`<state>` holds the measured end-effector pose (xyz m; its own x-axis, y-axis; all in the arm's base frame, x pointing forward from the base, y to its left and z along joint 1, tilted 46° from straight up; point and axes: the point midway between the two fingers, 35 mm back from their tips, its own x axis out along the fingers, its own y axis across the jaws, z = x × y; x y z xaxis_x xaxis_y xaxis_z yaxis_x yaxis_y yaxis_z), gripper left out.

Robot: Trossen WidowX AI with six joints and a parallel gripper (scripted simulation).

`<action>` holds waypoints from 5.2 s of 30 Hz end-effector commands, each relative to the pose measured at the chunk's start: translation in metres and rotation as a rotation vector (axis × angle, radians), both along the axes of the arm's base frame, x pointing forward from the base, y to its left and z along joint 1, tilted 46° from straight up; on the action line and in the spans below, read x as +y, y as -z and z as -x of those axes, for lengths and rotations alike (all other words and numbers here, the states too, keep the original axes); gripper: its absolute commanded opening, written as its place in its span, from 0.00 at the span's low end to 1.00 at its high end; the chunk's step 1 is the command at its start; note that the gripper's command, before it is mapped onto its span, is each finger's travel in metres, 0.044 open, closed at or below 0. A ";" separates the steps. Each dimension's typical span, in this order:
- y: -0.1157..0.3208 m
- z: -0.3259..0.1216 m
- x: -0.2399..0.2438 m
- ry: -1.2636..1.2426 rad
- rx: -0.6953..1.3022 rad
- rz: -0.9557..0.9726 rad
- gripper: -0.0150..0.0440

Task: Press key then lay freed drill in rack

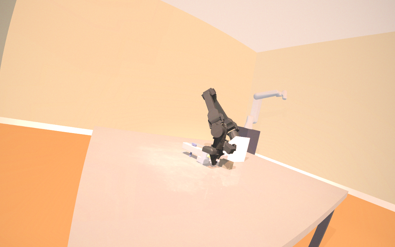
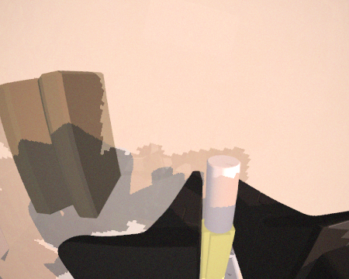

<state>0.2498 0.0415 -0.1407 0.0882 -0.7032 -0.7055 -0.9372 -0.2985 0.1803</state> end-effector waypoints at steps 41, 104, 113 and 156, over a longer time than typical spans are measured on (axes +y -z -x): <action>-0.002 0.003 0.001 0.000 0.000 0.002 0.25; 0.029 0.014 0.031 0.000 0.000 -0.001 0.25; 0.039 0.019 0.040 0.000 0.000 -0.002 0.25; 0.033 0.028 0.053 0.000 0.000 -0.003 0.25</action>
